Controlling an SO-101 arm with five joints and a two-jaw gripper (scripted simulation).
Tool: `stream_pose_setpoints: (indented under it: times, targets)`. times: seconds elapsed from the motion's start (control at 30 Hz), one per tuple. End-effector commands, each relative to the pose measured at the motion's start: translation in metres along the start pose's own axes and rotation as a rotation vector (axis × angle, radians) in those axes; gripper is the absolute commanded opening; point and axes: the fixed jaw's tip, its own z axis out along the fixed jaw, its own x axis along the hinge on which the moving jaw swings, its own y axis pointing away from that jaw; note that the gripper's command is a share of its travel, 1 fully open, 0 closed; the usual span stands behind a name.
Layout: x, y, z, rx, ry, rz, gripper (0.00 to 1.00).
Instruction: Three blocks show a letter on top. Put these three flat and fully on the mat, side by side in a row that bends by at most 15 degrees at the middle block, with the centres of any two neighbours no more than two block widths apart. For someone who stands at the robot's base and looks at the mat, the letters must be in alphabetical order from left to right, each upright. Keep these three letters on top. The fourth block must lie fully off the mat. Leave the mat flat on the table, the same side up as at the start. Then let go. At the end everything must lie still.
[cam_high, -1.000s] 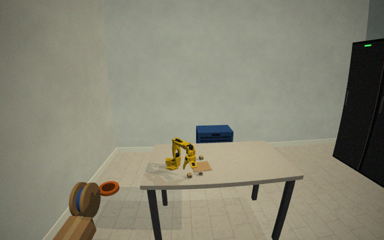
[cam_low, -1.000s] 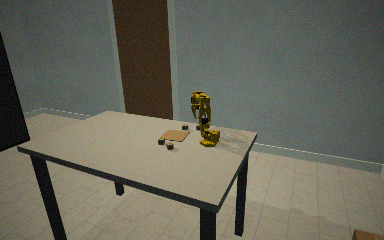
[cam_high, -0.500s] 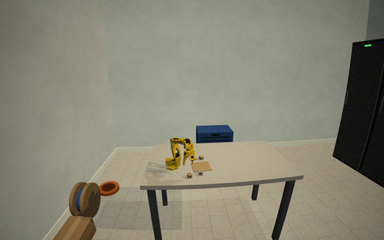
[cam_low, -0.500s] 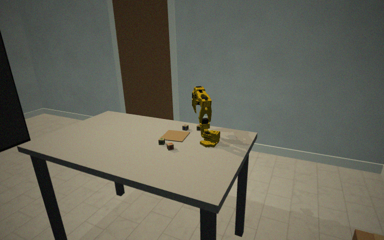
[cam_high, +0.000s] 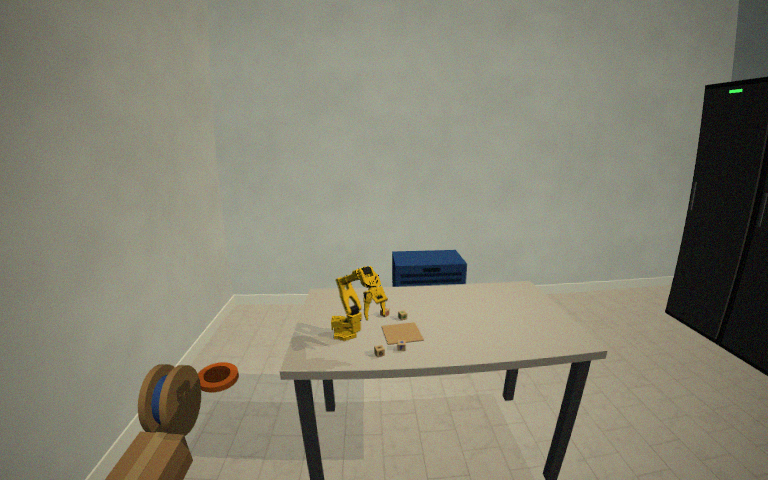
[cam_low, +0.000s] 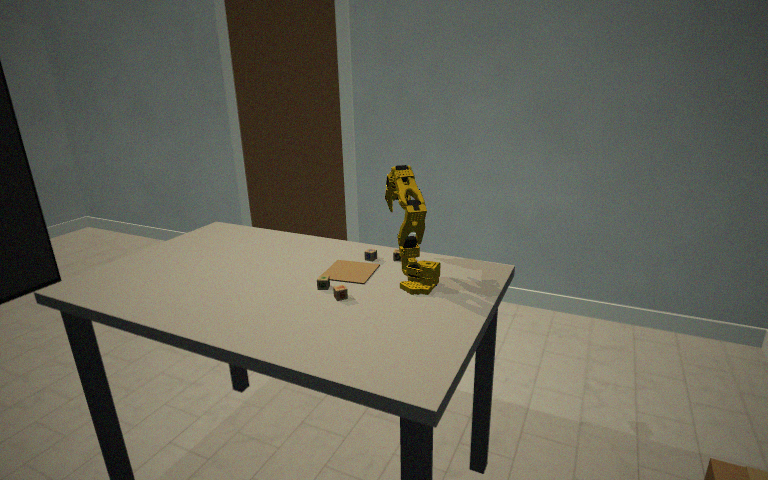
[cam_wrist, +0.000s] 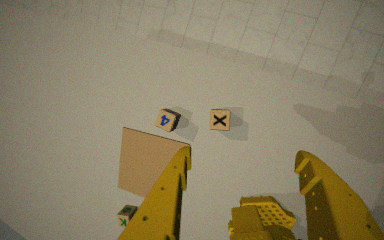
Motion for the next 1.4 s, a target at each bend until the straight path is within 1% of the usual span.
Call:
stream_pose_setpoints:
  times: [0.0,0.33,0.7,1.07,1.13,1.37]
  targets:
    - [-0.011,0.003,-0.018,-0.040,-0.106,0.012,0.35]
    - [-0.010,0.004,-0.018,-0.041,-0.105,0.000,0.35]
    - [-0.009,0.007,-0.018,-0.047,-0.103,-0.064,0.35]
    - [-0.006,0.017,-0.018,-0.068,-0.098,-0.254,0.35]
    - [-0.006,0.017,-0.018,-0.068,-0.098,-0.254,0.35]
    - [-0.002,0.027,-0.018,-0.089,-0.098,-0.447,0.35]
